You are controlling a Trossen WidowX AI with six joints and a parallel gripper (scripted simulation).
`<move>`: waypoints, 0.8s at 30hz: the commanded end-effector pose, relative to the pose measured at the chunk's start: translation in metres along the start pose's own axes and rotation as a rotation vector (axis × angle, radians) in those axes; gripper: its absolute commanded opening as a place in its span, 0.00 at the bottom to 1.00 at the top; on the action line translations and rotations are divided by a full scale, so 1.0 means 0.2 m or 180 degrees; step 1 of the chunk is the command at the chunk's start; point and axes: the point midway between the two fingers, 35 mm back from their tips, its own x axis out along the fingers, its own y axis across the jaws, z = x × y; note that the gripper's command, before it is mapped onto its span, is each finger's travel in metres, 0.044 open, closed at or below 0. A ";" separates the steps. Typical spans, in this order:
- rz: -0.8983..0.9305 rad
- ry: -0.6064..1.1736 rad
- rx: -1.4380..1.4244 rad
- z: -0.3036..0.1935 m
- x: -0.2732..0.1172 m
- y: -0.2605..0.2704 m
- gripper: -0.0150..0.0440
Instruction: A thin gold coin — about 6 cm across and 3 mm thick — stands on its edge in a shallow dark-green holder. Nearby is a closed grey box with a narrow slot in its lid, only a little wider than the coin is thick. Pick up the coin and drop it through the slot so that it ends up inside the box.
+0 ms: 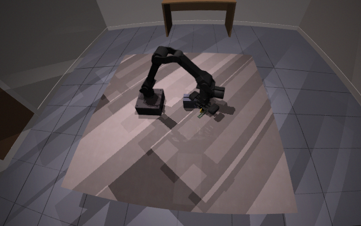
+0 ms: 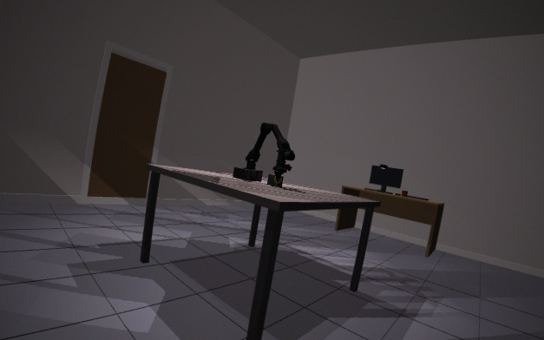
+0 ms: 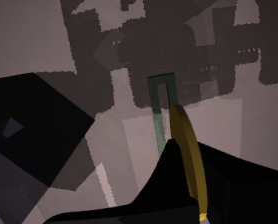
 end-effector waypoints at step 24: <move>-0.0028 -0.0022 0.0001 0.00 -0.34 0.00 0.25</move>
